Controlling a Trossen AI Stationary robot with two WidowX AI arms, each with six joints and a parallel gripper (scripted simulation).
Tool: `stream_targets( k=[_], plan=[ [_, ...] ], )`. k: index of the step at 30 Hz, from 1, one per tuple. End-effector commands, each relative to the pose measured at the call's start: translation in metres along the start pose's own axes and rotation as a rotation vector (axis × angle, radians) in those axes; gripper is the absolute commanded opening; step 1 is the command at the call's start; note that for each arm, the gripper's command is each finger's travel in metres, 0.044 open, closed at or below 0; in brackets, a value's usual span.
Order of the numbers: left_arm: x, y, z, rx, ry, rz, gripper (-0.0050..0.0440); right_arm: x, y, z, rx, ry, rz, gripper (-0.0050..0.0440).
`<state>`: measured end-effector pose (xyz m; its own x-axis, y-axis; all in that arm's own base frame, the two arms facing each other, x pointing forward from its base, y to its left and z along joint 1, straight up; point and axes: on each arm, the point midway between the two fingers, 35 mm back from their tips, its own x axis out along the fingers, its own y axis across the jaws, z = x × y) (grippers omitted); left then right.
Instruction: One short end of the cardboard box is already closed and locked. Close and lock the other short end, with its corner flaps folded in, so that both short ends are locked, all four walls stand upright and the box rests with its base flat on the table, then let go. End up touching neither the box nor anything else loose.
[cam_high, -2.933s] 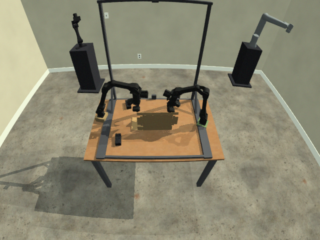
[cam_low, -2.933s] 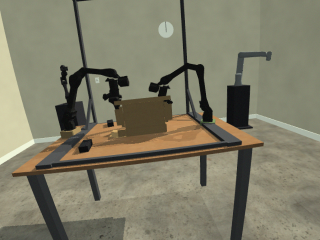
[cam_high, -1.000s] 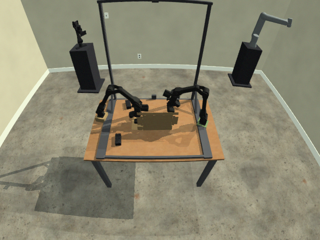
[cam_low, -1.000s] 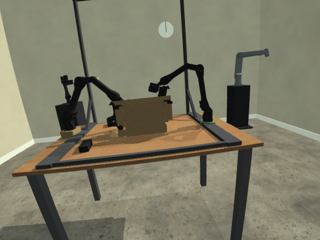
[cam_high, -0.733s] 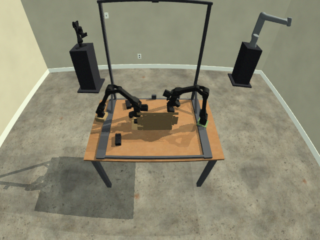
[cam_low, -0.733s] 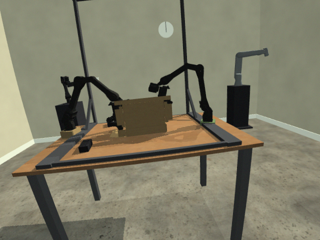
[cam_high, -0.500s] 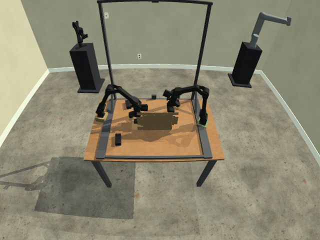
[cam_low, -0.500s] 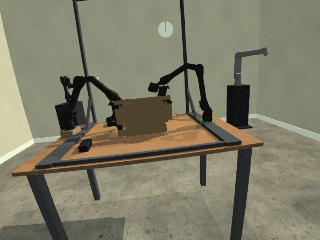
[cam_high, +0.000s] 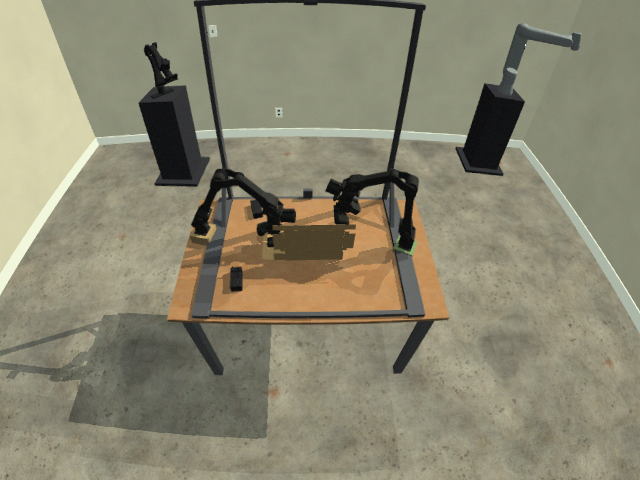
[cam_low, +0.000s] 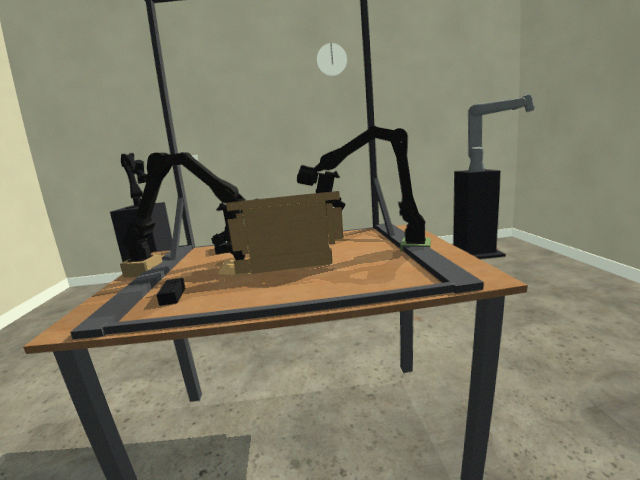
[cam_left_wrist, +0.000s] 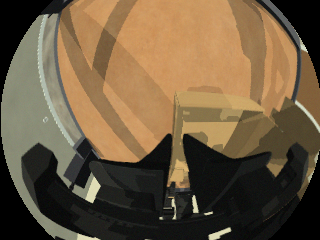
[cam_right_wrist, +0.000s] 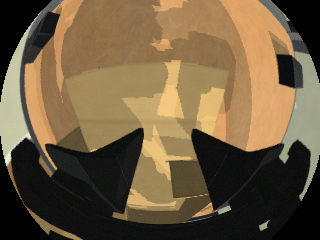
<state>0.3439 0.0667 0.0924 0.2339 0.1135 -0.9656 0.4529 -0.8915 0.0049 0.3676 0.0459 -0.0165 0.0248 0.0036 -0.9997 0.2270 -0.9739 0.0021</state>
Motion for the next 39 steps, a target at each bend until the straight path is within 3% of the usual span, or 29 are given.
stream_targets(
  k=[1,31,39],
  plan=[
    [-0.006,0.000,-0.004,0.001,0.019,0.002,0.0063,-0.014,0.001,-0.007,0.000,0.031,0.005,0.0247],
    [-0.006,0.001,-0.004,-0.002,0.021,0.006,0.0063,-0.013,0.001,-0.006,0.000,0.029,0.003,0.0247],
    [0.005,0.001,-0.003,-0.001,0.020,0.005,0.0063,-0.013,0.001,-0.006,0.000,0.029,0.003,0.0247]
  ],
)
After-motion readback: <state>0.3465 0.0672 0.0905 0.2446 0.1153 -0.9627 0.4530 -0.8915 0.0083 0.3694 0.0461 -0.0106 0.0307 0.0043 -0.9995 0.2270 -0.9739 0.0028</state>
